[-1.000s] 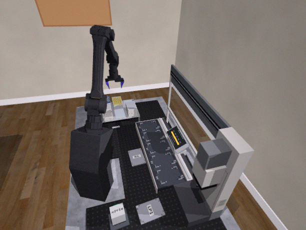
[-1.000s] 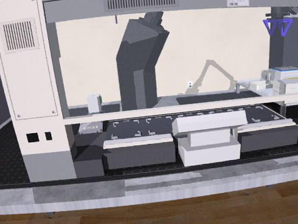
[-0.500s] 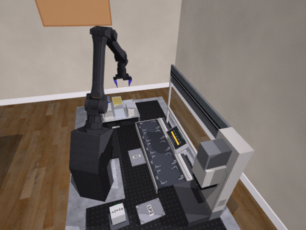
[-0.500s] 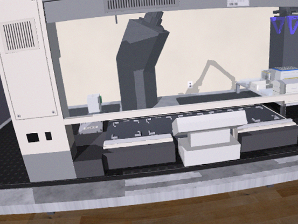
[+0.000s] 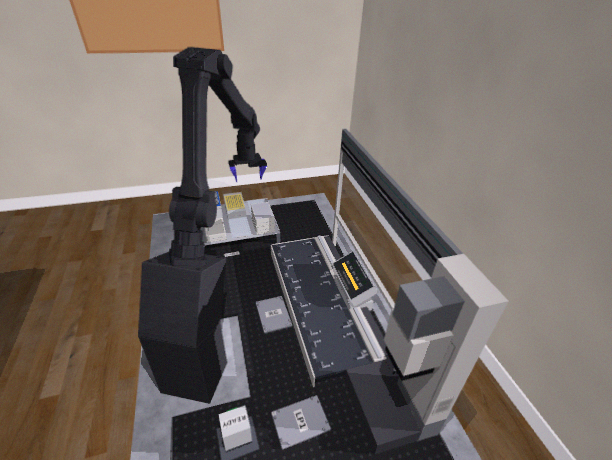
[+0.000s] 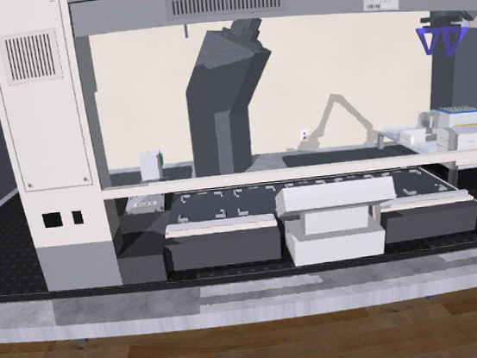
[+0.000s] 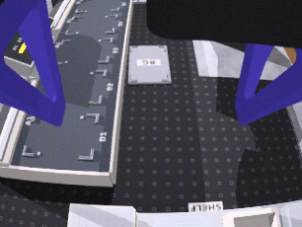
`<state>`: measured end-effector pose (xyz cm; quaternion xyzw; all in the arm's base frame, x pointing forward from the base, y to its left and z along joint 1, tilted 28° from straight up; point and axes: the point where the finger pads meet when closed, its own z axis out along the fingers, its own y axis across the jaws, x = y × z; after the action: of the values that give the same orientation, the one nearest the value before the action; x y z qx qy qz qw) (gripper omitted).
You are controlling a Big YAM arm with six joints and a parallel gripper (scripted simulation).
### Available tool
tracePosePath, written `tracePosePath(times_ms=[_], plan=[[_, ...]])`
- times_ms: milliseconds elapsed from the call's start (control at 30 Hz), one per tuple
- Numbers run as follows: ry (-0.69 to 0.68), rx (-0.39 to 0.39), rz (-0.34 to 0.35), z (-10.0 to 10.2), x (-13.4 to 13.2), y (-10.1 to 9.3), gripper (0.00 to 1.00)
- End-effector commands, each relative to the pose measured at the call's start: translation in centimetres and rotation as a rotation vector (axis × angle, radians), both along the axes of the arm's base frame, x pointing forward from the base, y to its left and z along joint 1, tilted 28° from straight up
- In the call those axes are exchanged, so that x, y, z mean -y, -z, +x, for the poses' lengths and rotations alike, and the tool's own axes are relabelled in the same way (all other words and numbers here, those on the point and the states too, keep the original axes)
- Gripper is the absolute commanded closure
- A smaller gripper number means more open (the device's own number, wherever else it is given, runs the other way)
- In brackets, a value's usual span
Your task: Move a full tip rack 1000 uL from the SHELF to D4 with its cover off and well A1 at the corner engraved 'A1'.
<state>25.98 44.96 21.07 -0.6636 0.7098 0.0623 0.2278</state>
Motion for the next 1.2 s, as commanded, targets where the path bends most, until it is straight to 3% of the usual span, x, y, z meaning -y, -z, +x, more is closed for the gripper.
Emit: tracePosePath(times_ms=[0,633,700,733,767,800,833,1167], plan=[[0.000,0.042,0.059,0.8,1.3,-2.3,0.00],[0.000,0.044,0.052,0.6,8.9,1.7,0.00],[0.001,0.045,0.051,0.6,9.1,1.8,0.00],[0.001,0.074,0.088,1.5,8.0,-0.5,0.00],[0.001,0.066,0.077,1.5,7.9,0.1,0.00],[-0.013,0.065,0.077,1.0,7.5,0.1,0.00],[0.000,0.038,0.055,-0.6,8.5,1.9,0.00],[-0.001,0.034,0.056,-4.5,7.9,2.9,0.00]])
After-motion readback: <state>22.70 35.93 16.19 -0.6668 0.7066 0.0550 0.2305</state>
